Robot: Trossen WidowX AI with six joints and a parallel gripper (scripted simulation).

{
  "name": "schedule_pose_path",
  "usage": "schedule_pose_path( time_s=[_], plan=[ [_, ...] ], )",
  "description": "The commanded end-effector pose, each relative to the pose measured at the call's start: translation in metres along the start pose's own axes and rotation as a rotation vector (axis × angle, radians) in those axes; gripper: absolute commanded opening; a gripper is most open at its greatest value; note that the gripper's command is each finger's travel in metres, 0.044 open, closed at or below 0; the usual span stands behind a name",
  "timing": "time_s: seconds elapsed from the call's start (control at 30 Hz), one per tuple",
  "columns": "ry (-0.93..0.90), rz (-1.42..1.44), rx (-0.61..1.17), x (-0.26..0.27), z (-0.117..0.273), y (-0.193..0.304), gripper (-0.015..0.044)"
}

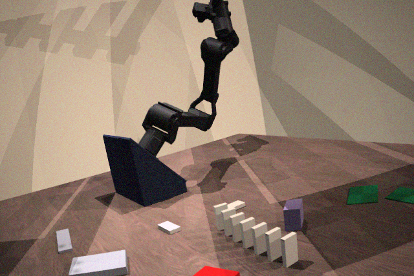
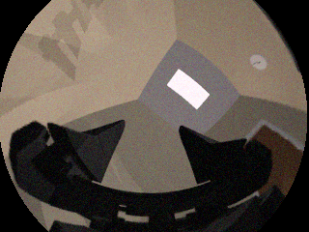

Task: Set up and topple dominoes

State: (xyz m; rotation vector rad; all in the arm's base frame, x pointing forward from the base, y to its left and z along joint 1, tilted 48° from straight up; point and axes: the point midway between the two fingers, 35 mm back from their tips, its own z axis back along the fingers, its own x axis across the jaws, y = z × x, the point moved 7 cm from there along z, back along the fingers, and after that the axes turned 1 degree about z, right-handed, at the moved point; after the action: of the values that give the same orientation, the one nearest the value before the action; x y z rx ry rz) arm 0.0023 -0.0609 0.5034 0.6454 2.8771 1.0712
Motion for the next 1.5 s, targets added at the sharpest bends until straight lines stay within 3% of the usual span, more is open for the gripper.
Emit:
schedule_pose_path(
  time_s=[0.0, 0.17, 0.37, 0.8, 1.13, 1.47],
  plan=[
    [0.009, 0.014, 0.002, -0.002, 0.000, 0.000, 0.0426],
    [0.243, 0.358, 0.095, -0.059, -0.002, -0.001, 0.0440],
    [0.535, 0.776, 0.335, -0.135, 0.017, -0.003, 0.0440],
    [0.871, 1.371, 1.170, -0.252, 0.100, -0.012, 0.0440],
    [0.817, 1.459, 2.016, -0.299, 0.191, -0.028, 0.0440],
    [0.423, 1.092, 2.810, -0.306, 0.284, -0.048, 0.0440]
  ],
)
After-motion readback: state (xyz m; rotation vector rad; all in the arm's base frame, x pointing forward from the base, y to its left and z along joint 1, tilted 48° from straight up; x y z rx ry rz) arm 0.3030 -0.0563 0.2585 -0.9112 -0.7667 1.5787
